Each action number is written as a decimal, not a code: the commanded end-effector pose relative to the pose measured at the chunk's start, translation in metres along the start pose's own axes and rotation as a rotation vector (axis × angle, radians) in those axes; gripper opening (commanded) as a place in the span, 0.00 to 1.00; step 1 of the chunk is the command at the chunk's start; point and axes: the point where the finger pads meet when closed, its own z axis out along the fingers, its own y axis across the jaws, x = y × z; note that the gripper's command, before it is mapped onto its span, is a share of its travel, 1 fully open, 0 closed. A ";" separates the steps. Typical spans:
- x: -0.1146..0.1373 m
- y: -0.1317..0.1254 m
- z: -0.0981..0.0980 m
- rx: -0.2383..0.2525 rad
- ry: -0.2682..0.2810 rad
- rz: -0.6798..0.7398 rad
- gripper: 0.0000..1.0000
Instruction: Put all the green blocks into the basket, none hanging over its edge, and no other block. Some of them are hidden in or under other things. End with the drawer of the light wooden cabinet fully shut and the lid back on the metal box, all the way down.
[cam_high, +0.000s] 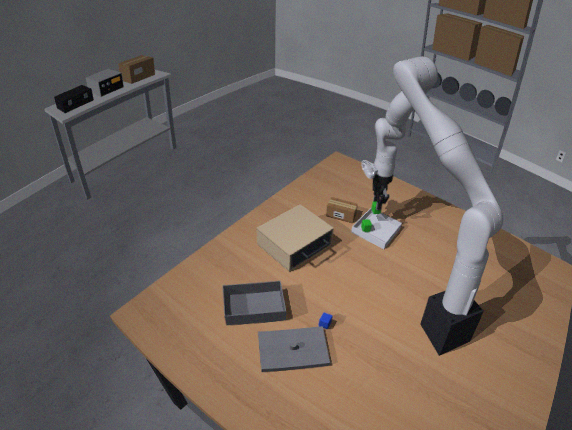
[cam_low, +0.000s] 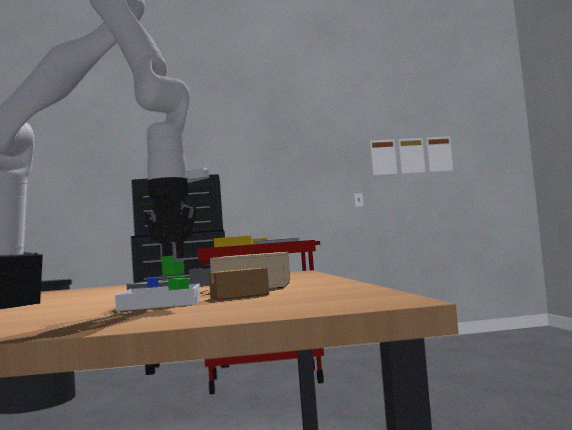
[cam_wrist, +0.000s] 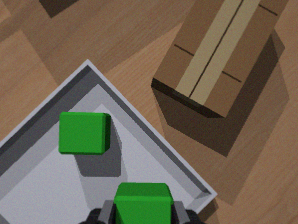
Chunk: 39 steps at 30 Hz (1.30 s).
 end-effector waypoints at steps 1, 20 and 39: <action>0.000 0.001 0.004 -0.002 0.001 0.000 0.10; 0.000 0.001 0.032 -0.002 0.001 0.000 0.10; 0.001 0.001 0.044 -0.002 0.001 0.000 0.10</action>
